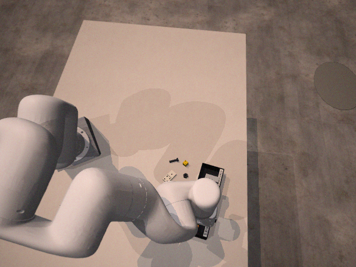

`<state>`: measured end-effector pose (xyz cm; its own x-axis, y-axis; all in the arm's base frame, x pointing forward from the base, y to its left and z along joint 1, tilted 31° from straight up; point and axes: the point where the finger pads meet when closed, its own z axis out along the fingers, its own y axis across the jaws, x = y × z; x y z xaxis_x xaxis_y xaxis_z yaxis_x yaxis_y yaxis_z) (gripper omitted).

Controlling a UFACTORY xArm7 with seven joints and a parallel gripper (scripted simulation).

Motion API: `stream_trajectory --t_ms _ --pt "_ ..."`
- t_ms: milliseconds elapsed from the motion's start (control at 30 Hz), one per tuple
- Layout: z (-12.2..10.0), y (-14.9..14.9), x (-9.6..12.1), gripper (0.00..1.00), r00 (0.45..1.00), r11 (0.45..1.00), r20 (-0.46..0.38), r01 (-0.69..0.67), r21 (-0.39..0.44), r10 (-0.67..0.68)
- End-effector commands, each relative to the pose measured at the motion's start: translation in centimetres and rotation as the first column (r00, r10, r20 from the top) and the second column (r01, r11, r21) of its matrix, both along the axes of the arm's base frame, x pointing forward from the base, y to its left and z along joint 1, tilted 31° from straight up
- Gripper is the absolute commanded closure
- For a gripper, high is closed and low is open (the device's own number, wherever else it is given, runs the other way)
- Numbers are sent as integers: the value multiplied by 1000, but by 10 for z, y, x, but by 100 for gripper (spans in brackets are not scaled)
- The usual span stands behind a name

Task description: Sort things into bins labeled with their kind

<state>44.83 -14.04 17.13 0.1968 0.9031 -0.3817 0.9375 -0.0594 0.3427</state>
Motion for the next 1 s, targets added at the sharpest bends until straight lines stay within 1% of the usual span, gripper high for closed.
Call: stream_trajectory --t_ms 0,200,367,833,967 --pt "1 1 1 100 1000 1000 4 -1 0 1" --pt "1 1 1 100 1000 1000 4 -1 0 1" --pt "-4 -1 2 100 1000 1000 3 -1 0 1" --pt "-28 -13 10 100 1000 1000 3 -1 0 1" --pt "-28 -13 11 100 1000 1000 3 -1 0 1"
